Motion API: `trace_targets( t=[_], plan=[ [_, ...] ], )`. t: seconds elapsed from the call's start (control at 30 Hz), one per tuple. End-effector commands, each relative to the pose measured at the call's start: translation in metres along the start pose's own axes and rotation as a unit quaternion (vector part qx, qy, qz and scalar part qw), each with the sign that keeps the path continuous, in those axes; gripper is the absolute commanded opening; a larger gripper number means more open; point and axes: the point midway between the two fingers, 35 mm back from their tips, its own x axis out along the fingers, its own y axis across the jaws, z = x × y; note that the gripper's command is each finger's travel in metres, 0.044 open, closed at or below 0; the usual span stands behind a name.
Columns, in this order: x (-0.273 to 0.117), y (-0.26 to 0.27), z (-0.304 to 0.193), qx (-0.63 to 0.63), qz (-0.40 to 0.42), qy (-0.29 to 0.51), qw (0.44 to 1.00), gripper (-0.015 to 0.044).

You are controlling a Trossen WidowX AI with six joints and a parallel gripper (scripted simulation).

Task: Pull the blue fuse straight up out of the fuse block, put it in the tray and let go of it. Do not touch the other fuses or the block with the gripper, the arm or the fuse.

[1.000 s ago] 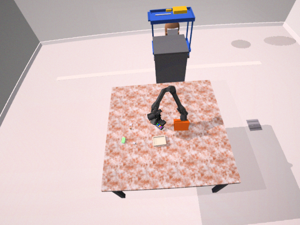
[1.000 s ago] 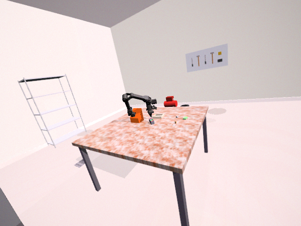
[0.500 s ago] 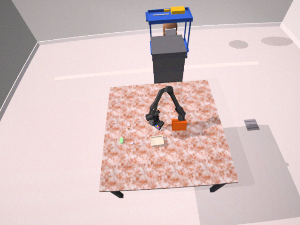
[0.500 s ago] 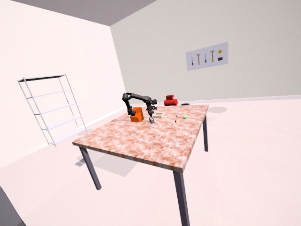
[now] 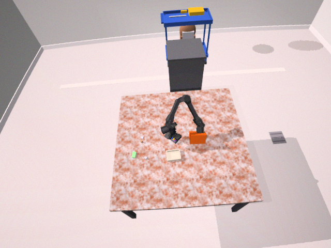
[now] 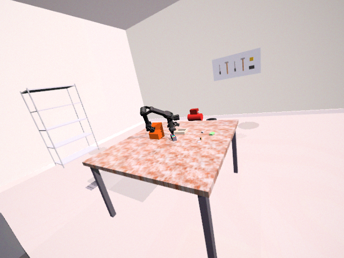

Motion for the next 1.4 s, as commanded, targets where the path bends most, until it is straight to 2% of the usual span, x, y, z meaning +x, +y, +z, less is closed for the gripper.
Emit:
trace_targets(
  t=[0.0,0.5,0.83,1.37],
  plan=[
    [0.0018,-0.0001,-0.0001,-0.002,-0.002,0.001,1.0,0.0066],
    [0.011,-0.0001,-0.0003,-0.002,-0.002,0.001,1.0,0.0066],
    [0.0095,-0.0004,-0.0002,0.001,0.0,0.0,1.0,0.0],
    [0.004,-0.0004,0.0002,0.0,0.0,0.0,1.0,0.0]
  ],
)
